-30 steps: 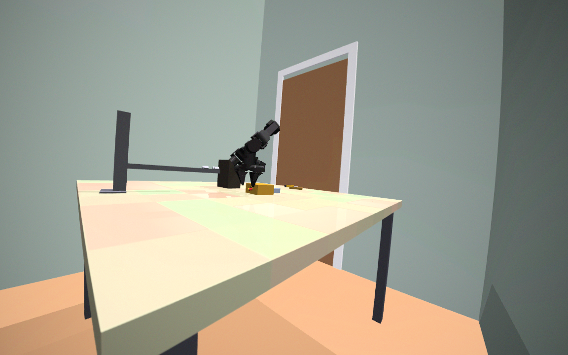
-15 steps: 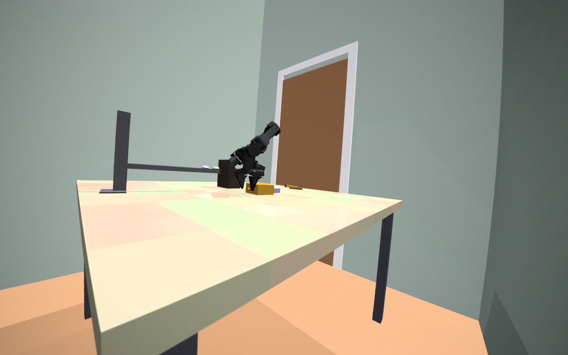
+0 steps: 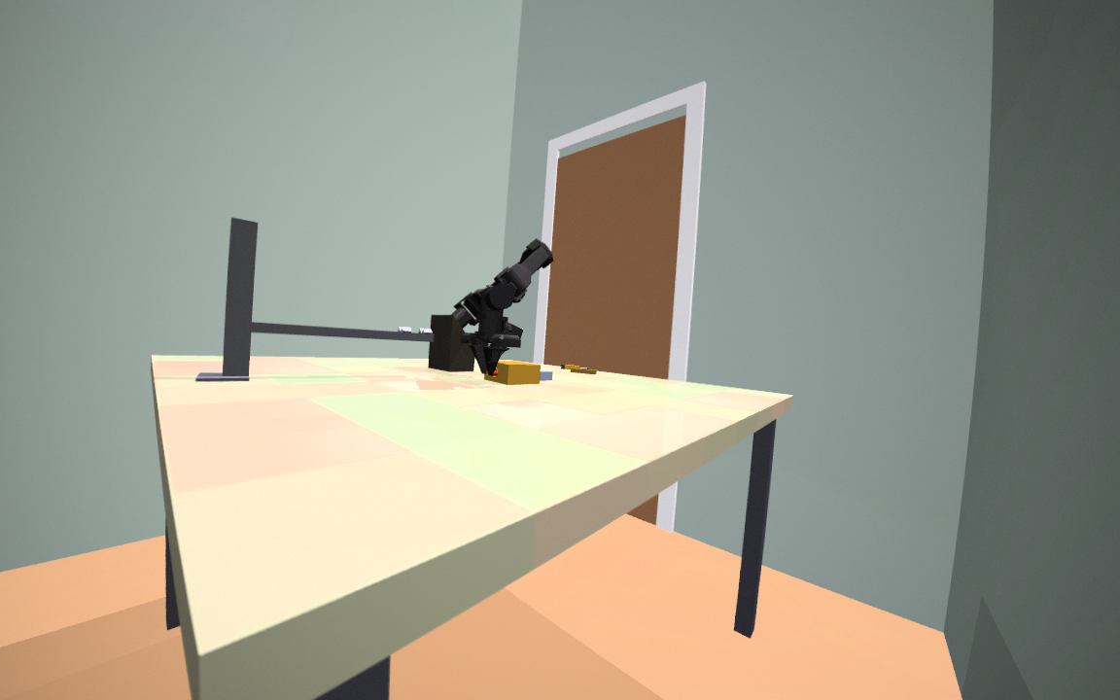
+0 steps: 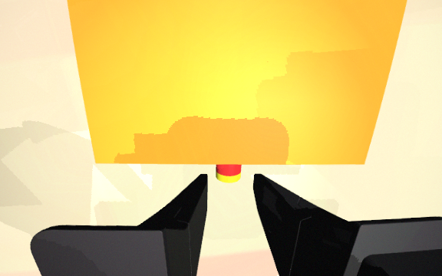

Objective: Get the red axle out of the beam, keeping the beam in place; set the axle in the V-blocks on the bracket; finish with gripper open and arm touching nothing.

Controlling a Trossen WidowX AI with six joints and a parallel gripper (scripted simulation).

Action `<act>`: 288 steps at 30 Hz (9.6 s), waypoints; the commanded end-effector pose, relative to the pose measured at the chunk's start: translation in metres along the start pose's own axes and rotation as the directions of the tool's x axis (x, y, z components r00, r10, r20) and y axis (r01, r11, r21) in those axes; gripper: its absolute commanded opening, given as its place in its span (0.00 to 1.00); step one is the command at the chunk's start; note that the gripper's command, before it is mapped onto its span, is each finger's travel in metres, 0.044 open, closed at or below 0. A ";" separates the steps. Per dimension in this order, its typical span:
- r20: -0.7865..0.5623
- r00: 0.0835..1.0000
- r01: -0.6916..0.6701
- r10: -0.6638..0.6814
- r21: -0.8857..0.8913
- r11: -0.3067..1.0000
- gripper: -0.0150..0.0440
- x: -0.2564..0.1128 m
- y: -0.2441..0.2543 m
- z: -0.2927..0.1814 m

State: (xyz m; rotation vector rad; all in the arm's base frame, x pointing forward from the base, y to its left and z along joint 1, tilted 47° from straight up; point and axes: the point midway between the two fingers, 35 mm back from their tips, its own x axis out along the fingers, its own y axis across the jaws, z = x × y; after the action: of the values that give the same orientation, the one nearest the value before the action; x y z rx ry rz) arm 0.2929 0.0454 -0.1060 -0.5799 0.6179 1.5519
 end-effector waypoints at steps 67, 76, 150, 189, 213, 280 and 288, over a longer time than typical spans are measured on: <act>-0.001 1.000 0.000 0.000 0.008 1.000 0.25 -0.003 0.000 -0.090; 0.000 1.000 0.000 0.000 0.008 1.000 0.25 0.000 0.001 -0.093; 0.000 1.000 0.000 0.000 -0.022 1.000 1.00 -0.029 -0.002 -0.042; -0.002 1.000 0.001 -0.001 -0.032 0.999 0.87 0.016 -0.002 -0.041; -0.004 1.000 0.001 -0.001 -0.032 0.999 0.25 0.009 -0.004 -0.042; -0.012 1.000 -0.006 0.006 0.013 1.000 0.25 -0.112 0.138 -0.137; -0.012 1.000 -0.005 0.006 0.012 1.000 0.25 -0.106 0.138 -0.137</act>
State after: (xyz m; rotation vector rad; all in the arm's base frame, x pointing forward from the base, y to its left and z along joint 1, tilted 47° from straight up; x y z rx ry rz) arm 0.1640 -0.1359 -0.1255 -0.5917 0.6396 1.5520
